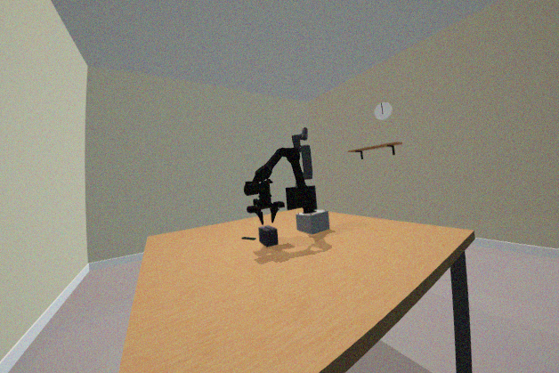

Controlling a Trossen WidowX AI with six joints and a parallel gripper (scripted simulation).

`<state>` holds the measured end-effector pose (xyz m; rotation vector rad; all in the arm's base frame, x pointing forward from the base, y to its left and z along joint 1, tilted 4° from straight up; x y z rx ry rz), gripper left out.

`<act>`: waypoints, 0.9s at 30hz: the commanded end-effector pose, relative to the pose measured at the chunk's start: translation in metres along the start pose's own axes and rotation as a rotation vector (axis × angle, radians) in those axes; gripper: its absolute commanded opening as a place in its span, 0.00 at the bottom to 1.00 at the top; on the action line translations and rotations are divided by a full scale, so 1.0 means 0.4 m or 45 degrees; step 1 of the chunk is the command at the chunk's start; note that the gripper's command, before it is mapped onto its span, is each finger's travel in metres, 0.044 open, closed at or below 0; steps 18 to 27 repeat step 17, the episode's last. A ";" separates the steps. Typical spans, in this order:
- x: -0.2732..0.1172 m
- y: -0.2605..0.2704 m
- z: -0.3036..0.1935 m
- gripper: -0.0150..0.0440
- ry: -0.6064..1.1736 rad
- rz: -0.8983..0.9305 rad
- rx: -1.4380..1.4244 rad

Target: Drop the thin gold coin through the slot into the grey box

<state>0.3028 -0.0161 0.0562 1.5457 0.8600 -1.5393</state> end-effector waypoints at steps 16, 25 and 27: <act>-0.133 -0.007 0.004 1.00 0.002 0.003 0.000; -0.133 -0.007 0.004 1.00 0.002 0.003 0.000; -0.133 -0.007 0.004 1.00 0.002 0.003 0.000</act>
Point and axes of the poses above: the point midway between the two fingers, 35 mm back from their tips, its own x axis out along the fingers, its own y axis across the jaws, z = x × y, the point moved 1 cm from there along -x, back along the fingers, and after that the axes turned 15 degrees about x, right-handed, at the moved point
